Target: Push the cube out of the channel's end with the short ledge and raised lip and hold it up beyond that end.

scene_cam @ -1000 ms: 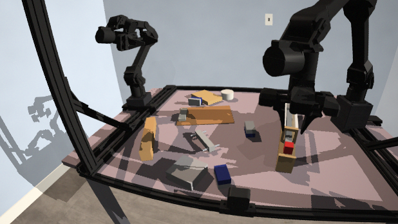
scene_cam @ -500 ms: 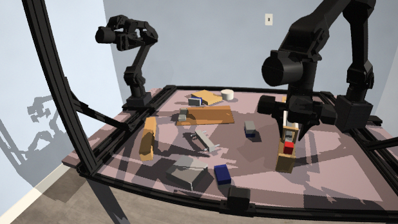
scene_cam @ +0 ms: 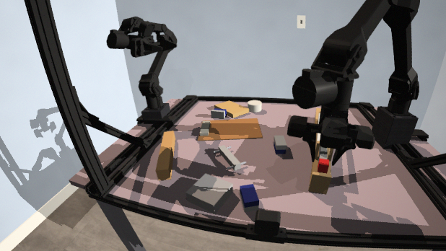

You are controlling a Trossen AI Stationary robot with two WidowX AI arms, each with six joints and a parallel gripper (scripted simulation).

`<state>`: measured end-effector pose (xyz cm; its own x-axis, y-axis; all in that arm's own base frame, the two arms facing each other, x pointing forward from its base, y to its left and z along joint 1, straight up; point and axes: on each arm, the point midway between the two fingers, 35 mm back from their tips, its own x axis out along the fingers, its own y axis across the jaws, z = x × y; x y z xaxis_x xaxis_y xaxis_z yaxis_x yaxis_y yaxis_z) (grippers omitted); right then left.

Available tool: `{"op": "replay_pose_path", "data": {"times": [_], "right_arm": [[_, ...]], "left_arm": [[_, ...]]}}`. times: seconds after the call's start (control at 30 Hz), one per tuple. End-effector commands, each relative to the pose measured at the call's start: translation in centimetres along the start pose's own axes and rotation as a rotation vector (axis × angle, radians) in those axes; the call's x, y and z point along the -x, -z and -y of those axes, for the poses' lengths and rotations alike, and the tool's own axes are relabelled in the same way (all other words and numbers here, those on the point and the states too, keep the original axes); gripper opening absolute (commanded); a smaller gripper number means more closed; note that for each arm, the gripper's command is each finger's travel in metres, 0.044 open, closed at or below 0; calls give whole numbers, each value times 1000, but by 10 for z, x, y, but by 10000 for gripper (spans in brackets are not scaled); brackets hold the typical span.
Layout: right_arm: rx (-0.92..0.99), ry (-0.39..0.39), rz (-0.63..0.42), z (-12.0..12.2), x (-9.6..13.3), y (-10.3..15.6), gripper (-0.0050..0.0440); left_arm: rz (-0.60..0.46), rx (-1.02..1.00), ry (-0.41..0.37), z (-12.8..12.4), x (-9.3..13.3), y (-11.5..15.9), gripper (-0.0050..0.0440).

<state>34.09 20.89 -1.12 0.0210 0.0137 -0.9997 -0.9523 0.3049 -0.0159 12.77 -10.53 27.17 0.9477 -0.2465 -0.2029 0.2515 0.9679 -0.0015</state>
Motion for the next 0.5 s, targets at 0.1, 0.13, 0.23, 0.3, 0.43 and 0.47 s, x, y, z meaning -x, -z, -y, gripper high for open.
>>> {"op": "replay_pose_path", "data": {"times": [0.1, 0.13, 0.23, 0.3, 0.43, 0.47], "right_arm": [[-4, -16, -19, -4, -15, 5, 220], [-4, -16, -19, -4, -17, 5, 220], [-4, -16, -19, -4, -20, 5, 220], [-4, -16, -19, -4, -21, 5, 220], [-4, -16, -19, -4, -21, 5, 220], [-4, -16, -19, -4, -21, 5, 220]], "left_arm": [[1, 3, 0, 0, 0, 0, 400], [1, 3, 0, 0, 0, 0, 400], [1, 3, 0, 0, 0, 0, 400], [1, 3, 0, 0, 0, 0, 400], [1, 3, 0, 0, 0, 0, 400], [1, 3, 0, 0, 0, 0, 400]]}}
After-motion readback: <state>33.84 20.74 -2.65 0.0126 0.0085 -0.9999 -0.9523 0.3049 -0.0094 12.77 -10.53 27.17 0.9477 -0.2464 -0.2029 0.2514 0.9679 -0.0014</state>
